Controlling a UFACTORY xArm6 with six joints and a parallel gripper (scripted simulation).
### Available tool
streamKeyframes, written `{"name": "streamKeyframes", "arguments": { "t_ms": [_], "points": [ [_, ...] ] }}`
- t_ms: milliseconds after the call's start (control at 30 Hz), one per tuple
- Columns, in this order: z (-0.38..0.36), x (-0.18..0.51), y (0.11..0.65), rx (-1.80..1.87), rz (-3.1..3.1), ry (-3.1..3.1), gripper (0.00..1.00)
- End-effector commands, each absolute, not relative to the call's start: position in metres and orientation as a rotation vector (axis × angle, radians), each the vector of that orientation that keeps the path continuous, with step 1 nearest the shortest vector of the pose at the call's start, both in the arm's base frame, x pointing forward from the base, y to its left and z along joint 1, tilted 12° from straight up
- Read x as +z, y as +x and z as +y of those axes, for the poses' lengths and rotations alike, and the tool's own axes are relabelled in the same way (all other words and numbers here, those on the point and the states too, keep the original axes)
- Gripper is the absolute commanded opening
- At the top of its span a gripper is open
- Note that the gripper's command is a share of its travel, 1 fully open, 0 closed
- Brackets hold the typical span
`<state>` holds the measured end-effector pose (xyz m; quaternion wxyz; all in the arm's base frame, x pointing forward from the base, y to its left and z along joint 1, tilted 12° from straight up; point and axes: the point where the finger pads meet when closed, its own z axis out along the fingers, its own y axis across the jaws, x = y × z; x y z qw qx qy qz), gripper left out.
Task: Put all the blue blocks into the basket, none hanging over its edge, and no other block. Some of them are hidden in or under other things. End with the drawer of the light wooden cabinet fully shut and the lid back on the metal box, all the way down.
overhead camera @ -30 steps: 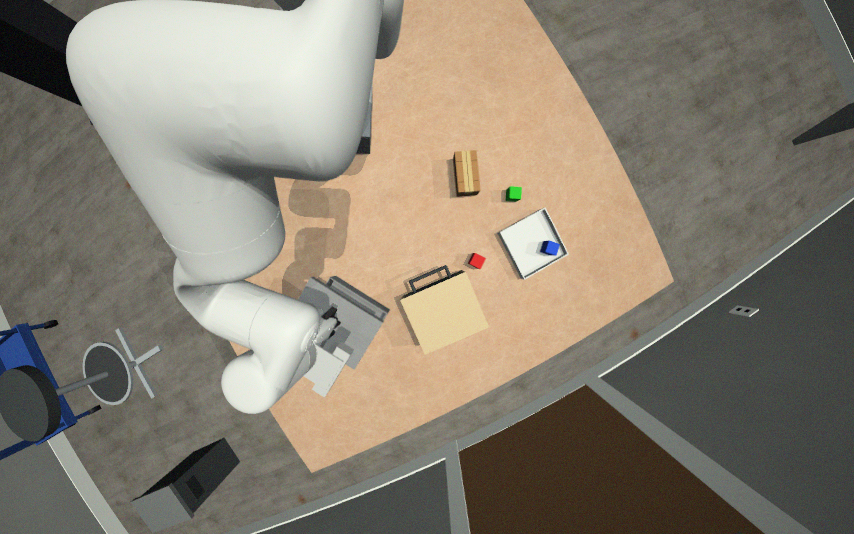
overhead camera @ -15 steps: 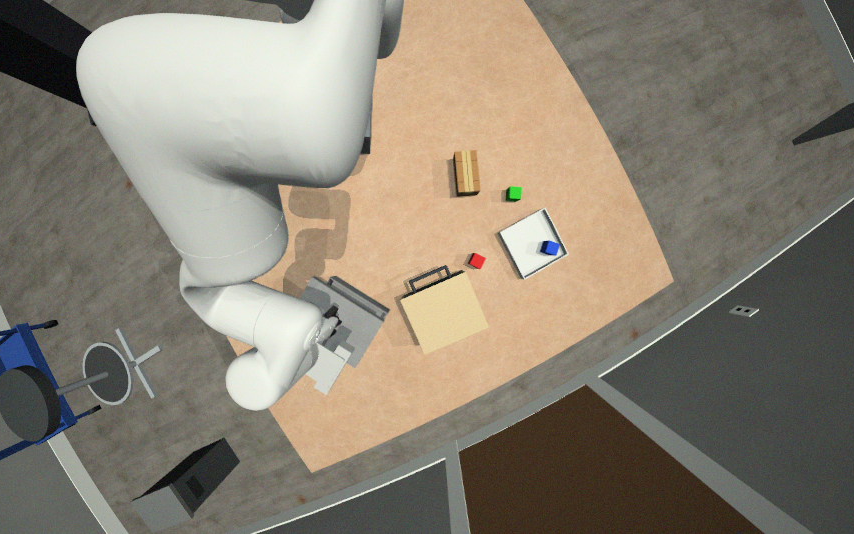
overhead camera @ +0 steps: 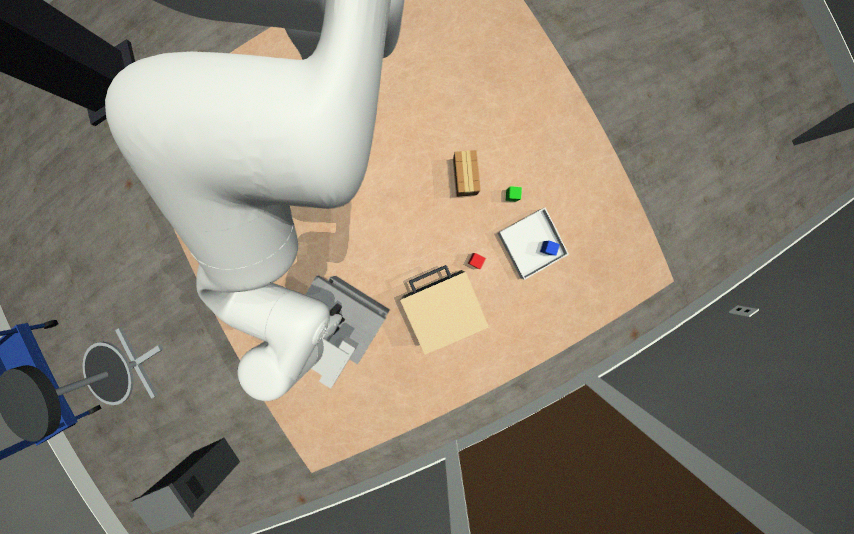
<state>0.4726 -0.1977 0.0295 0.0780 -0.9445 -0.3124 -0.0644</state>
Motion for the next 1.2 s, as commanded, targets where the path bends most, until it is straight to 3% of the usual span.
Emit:
{"name": "streamKeyframes", "arguments": {
  "t_ms": [0, 1167],
  "points": [
    [-0.198, 0.024, 0.475, -0.199, -0.937, -2.832, 0.0],
    [-0.192, -0.005, 0.477, -0.199, -0.937, -2.832, 0.0]
  ]
}}
